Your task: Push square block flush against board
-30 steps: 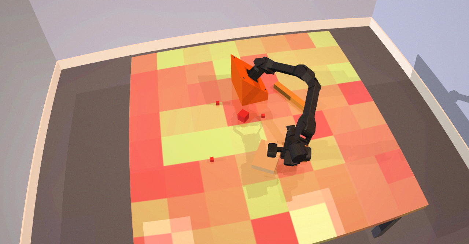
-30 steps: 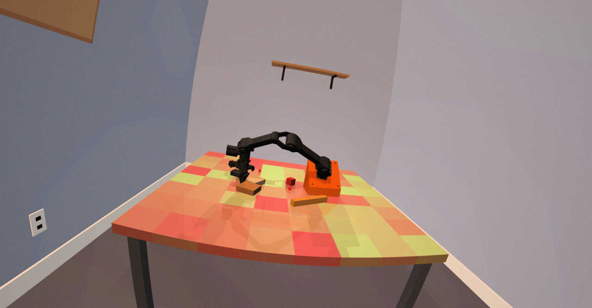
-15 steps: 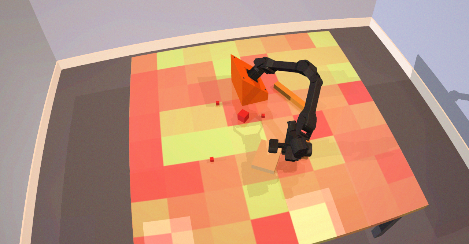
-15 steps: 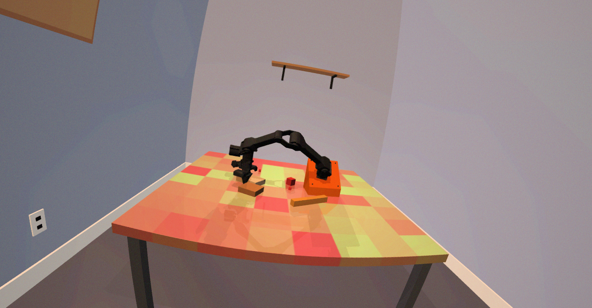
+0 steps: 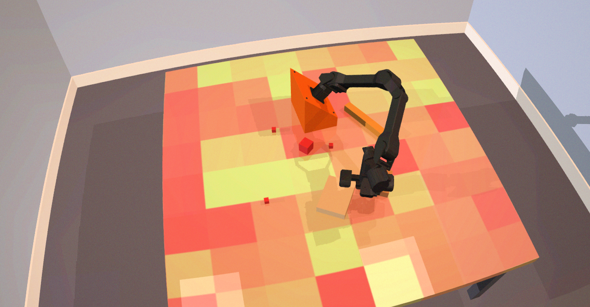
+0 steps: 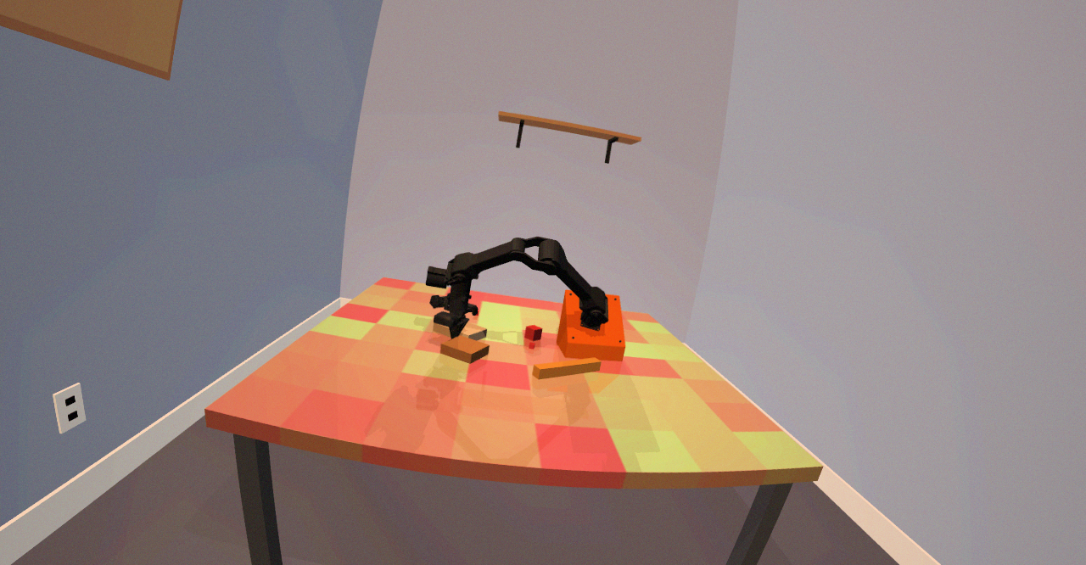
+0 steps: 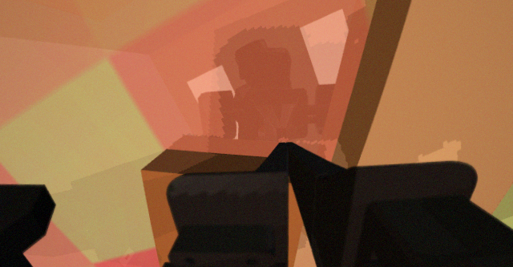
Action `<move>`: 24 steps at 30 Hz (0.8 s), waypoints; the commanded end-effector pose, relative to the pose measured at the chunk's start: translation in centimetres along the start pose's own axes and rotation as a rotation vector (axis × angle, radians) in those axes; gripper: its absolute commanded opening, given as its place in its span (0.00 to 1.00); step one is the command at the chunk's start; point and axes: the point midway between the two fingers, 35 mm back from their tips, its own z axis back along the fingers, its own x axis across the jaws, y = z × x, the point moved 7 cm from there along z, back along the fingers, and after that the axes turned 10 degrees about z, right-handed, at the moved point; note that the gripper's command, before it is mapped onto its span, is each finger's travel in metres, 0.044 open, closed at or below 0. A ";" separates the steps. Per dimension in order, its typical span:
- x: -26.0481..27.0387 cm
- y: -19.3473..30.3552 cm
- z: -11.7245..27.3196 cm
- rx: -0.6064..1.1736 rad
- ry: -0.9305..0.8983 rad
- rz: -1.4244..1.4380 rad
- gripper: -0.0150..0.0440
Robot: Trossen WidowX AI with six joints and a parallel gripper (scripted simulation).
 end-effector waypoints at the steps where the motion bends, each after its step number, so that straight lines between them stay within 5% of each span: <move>1: 0.6 0.9 -0.5 0.018 -0.002 0.001 0.25; 24: 0.6 -0.3 -0.5 0.017 -0.002 0.001 0.25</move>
